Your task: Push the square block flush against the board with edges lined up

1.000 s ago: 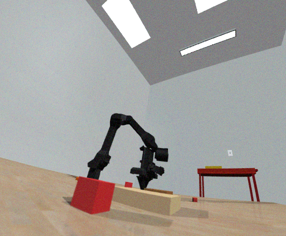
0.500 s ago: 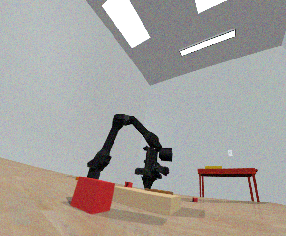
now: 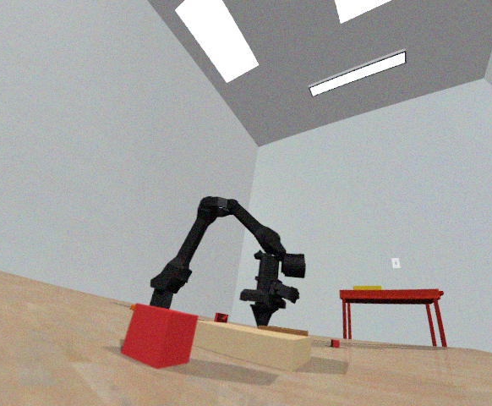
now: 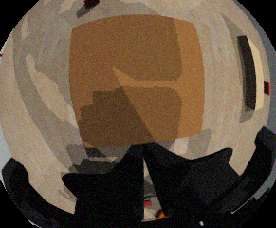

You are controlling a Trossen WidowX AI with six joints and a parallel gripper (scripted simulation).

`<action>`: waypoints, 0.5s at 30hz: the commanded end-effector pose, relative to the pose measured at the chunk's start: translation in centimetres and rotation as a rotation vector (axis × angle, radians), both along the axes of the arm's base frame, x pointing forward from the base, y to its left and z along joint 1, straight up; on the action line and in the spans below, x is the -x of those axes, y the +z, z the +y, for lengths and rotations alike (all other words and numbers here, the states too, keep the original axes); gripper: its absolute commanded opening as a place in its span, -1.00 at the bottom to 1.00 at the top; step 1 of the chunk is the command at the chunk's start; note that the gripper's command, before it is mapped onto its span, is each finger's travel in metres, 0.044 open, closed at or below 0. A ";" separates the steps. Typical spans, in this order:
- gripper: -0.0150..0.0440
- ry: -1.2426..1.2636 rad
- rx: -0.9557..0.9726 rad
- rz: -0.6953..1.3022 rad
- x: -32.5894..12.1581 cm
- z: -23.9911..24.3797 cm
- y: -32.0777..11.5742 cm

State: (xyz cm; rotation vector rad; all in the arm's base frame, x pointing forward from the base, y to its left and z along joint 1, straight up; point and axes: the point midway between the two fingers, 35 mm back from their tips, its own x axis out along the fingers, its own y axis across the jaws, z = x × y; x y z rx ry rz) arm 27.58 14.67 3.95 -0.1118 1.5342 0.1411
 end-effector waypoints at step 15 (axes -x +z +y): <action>-0.49 0.002 0.004 -0.003 -0.3 0.0 -0.1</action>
